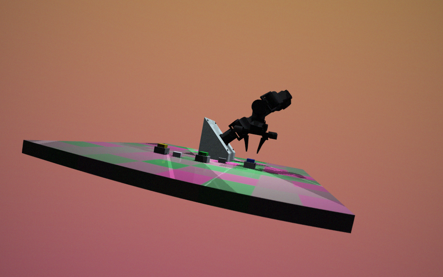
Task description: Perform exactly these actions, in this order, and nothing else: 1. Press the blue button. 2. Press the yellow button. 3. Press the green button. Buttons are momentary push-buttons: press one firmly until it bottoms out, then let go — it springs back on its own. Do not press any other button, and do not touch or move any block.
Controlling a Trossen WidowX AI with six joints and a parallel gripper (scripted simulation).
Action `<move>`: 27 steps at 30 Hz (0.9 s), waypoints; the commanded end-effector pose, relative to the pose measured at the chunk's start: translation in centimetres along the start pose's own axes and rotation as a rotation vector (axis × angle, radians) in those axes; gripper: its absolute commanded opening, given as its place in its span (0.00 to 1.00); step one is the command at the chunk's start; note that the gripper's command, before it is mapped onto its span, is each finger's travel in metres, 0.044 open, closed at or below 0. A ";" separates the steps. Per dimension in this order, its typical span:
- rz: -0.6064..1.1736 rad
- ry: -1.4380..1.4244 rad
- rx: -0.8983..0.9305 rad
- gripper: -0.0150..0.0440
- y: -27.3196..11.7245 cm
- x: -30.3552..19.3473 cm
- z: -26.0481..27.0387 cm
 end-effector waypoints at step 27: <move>-0.007 -0.003 0.006 0.29 2.7 -0.1 0.1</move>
Point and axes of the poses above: the point midway between the two fingers, 35 mm back from their tips, its own y axis out along the fingers, its own z axis across the jaws, x = y × z, the point moved 5 cm from there along -y, back along the fingers, and after that the axes turned 5 degrees about -y, right-handed, at the moved point
